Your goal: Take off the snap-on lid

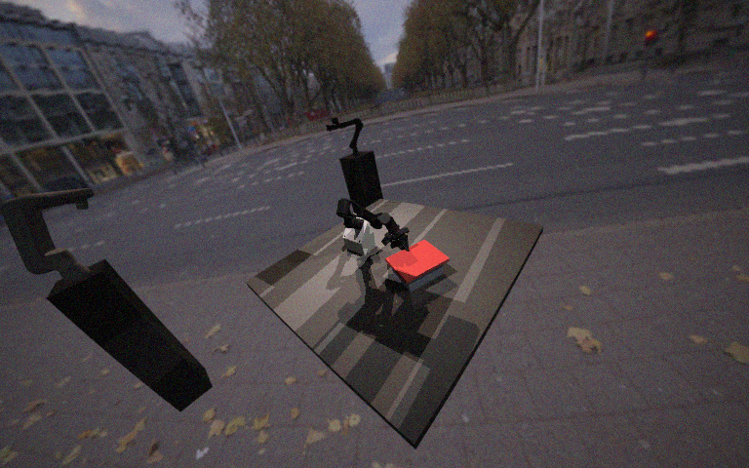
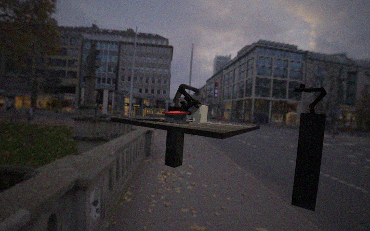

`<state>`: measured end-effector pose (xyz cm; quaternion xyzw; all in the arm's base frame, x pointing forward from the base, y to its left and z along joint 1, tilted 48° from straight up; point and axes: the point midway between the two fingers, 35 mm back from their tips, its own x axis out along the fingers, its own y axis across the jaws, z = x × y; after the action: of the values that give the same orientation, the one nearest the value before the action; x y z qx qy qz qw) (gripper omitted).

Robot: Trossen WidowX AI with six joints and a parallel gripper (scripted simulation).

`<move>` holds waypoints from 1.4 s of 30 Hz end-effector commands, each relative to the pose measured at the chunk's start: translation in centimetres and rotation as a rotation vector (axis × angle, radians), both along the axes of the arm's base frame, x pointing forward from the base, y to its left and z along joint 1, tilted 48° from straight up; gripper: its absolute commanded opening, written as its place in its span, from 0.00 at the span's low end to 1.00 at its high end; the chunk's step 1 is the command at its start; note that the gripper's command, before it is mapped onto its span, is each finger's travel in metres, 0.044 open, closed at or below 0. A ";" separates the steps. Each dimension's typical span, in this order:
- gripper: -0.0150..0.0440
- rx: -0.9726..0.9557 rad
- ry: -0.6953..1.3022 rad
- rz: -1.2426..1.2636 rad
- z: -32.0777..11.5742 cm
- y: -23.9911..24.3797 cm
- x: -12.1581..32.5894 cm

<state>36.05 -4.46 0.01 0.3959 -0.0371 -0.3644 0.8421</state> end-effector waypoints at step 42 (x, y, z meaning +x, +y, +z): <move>0.25 0.000 0.001 0.007 1.9 1.8 0.5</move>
<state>36.32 -3.05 1.43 0.3940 -0.0325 -0.3625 0.8440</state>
